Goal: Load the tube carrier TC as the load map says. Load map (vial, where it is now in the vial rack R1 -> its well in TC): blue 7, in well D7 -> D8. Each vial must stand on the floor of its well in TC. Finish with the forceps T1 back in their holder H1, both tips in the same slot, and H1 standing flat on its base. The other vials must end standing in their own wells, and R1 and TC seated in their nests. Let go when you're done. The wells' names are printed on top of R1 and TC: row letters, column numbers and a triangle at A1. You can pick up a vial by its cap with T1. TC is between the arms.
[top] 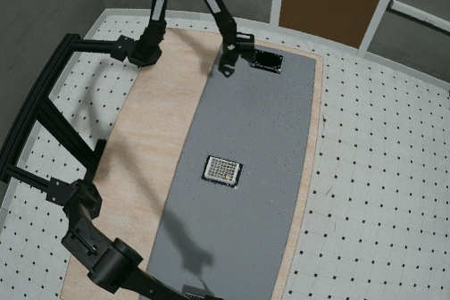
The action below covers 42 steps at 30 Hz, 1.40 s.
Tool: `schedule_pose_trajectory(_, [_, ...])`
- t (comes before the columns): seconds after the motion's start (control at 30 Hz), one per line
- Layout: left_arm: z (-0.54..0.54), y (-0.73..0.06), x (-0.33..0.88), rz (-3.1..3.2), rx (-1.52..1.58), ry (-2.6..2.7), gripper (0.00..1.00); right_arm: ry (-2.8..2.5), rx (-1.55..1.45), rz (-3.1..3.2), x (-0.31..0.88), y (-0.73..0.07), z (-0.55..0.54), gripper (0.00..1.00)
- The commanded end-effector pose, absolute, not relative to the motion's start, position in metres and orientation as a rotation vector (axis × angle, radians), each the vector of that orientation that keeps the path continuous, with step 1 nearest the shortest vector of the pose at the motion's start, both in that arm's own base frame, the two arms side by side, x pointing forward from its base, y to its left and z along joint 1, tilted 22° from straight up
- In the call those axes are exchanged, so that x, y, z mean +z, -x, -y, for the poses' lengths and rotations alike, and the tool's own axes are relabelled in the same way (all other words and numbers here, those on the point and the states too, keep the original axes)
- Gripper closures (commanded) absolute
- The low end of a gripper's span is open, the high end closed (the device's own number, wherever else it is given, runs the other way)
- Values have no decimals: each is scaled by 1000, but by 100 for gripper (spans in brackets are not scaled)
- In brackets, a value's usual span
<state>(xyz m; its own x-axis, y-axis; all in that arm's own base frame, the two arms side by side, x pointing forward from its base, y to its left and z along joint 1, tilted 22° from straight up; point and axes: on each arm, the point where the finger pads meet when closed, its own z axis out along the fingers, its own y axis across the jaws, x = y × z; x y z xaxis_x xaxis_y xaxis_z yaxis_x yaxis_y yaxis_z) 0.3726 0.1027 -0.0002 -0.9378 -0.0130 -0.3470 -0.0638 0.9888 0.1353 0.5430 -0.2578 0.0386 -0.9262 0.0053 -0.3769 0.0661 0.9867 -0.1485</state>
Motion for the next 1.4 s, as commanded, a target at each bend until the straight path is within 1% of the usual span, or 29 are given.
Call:
schedule_pose_trajectory(0.0, [-103, -379, 5, -2766, 211, 43, 0, -50, -216, -2773, 28, -549, 272, 76])
schedule_pose_trajectory(0.2, [-103, -379, 5, -2766, 211, 43, 0, -28, -188, -2809, 12, -537, 251, 76])
schedule_pose_trajectory(1.37, [-103, -379, 5, -2766, 211, 43, 0, -46, -207, -2773, 22, -550, 254, 76])
